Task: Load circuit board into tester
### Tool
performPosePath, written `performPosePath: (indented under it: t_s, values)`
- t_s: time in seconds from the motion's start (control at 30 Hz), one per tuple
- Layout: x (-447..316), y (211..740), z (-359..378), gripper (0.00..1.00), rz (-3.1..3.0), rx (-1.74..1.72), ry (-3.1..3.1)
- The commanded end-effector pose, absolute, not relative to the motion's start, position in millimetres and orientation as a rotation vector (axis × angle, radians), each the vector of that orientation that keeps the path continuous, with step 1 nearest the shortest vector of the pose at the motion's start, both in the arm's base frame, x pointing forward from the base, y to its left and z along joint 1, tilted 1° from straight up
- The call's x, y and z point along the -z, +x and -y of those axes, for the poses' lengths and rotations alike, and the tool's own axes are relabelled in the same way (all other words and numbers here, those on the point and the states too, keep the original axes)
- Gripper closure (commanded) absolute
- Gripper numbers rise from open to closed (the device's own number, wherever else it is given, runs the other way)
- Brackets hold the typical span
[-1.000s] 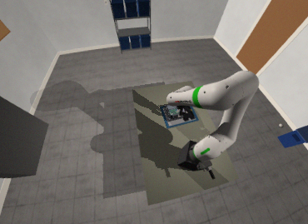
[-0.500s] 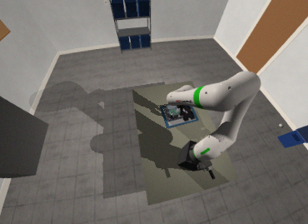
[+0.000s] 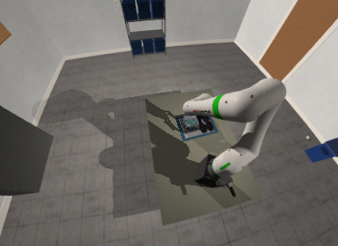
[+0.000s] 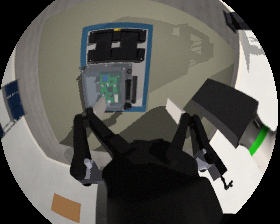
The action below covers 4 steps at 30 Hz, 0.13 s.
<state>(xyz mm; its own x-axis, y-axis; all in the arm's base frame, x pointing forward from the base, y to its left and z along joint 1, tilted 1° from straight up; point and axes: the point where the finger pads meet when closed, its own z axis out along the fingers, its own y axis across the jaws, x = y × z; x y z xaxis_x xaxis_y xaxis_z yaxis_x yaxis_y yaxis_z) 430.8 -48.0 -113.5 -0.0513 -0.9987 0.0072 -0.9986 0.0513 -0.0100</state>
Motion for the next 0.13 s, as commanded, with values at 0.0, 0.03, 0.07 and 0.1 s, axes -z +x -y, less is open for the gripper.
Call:
performPosePath:
  t_s: [0.0,0.03,0.07,0.1]
  values:
    - [113.4,431.0,48.0,0.0,-2.276,0.02,-2.162]
    - [113.4,431.0,48.0,0.0,-2.276,0.02,-2.162]
    - [113.4,431.0,48.0,0.0,-2.276,0.02,-2.162]
    - [113.4,431.0,48.0,0.0,-2.276,0.02,-2.162]
